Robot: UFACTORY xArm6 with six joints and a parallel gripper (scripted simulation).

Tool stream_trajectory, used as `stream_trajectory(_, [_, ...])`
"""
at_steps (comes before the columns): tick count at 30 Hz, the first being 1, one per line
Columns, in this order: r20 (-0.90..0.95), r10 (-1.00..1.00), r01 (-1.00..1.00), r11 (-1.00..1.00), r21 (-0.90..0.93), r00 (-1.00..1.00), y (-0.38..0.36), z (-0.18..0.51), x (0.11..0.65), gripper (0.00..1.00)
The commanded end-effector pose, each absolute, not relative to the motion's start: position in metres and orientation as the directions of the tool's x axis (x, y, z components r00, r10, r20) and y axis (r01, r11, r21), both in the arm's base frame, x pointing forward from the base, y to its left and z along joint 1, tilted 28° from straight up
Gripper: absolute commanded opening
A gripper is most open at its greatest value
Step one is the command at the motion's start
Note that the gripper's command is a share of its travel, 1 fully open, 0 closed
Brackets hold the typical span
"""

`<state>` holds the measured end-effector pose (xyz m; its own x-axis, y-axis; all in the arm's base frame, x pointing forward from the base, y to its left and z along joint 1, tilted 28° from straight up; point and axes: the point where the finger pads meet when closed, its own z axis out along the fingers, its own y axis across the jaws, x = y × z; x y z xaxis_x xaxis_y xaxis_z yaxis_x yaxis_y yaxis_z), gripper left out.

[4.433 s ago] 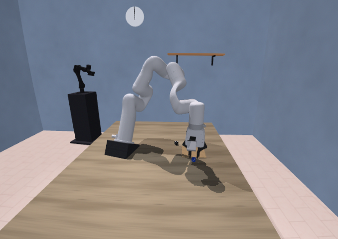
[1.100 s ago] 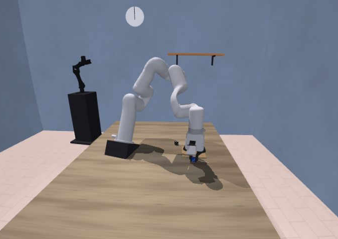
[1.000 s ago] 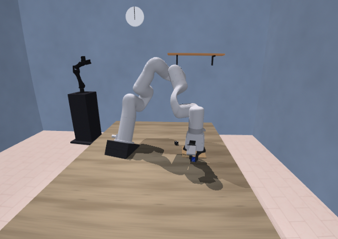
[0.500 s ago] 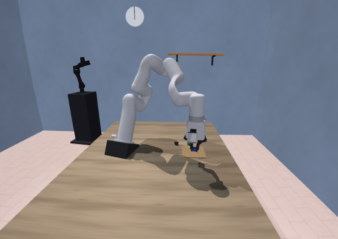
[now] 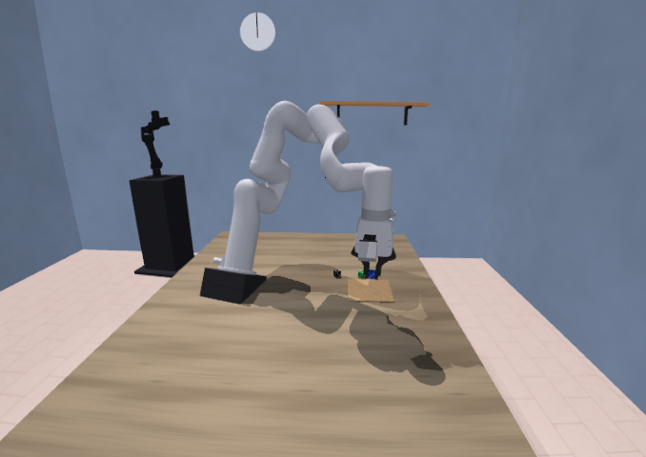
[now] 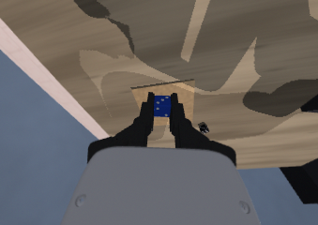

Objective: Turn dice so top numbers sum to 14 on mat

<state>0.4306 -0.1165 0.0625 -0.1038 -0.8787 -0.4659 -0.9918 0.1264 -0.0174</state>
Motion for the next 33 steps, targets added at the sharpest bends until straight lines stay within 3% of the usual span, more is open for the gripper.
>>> stream_trajectory(1, [-0.463,-0.884,-0.995,0.096,-0.038,-0.068,-0.098,0.077,0.423,0.15])
stream_trajectory(10, [-0.455,-0.889,-0.996,-0.012,-0.094,0.053,-0.035,0.108,0.382,0.15])
stream_trajectory(33, [-0.454,-0.888,-0.995,-0.023,-0.1,0.066,-0.026,0.104,0.377,0.15])
